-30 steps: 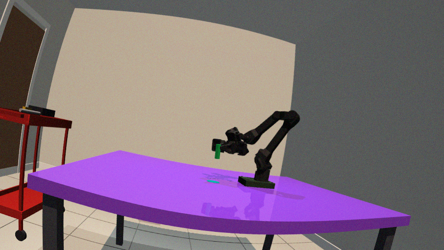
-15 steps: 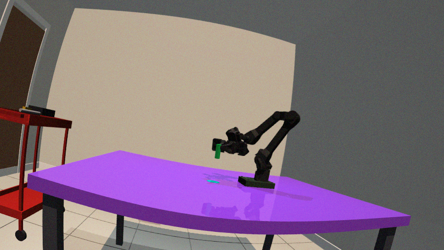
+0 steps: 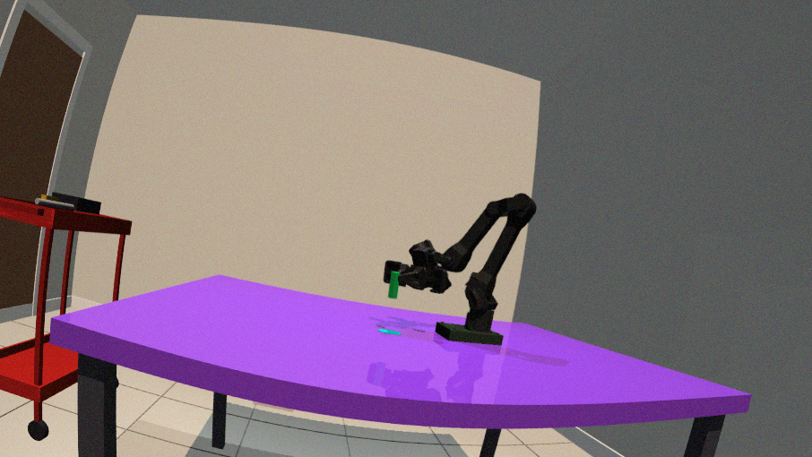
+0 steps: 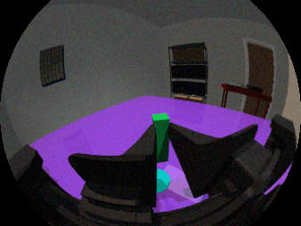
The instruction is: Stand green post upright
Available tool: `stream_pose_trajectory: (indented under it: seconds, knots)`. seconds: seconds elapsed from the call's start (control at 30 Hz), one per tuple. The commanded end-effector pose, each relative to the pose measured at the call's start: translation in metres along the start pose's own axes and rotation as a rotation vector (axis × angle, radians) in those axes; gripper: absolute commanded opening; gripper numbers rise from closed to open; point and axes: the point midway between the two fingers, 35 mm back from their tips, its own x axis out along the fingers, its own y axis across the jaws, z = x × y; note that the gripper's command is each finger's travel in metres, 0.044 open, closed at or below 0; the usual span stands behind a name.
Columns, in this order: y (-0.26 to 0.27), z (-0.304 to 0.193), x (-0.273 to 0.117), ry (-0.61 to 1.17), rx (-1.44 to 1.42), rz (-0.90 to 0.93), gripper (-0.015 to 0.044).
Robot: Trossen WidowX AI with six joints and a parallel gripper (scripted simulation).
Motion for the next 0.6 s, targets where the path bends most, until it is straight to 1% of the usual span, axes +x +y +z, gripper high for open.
stream_pose_trajectory:
  seconds: [0.0,0.57]
  knots:
    - [0.000,-0.009,0.001,-0.003,0.005,0.004,0.0023]
    - [0.001,-0.041,0.004,-0.003,0.005,0.005,0.0023]
